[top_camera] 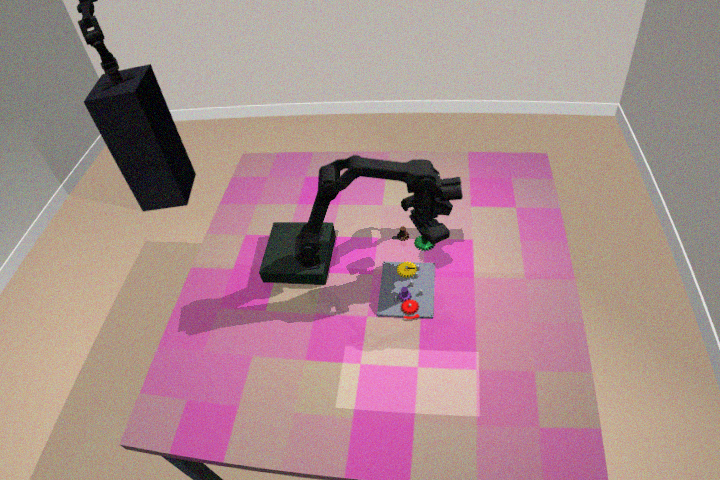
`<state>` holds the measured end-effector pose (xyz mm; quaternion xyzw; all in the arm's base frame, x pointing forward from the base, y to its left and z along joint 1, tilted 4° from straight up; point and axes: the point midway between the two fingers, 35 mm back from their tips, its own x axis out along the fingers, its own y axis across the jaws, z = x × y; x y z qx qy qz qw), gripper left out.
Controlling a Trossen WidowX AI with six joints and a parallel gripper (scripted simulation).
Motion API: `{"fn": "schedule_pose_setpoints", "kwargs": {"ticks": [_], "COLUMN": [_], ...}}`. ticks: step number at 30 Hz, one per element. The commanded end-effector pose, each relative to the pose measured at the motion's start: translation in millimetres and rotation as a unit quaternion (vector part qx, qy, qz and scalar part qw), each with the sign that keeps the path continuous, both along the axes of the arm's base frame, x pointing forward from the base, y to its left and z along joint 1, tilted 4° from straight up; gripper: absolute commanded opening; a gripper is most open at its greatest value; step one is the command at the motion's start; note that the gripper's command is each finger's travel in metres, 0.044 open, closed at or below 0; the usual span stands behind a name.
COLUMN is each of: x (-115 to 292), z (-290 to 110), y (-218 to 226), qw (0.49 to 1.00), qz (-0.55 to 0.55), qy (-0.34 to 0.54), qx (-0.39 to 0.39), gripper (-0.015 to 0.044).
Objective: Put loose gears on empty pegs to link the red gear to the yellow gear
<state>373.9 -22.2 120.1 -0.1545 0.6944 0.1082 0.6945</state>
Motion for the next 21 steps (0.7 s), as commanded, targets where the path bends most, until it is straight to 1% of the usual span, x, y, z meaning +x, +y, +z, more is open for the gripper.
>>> {"fn": "schedule_pose_setpoints", "kwargs": {"ticks": [1,21], "x": [-5,-24], "z": [-5,-25], "y": [-9,-43], "qw": [1.000,1.000], "qz": [0.001,0.001], "qy": [0.002,0.003], "qx": [-0.001,-0.003], "gripper": [0.0000,0.0000]}}
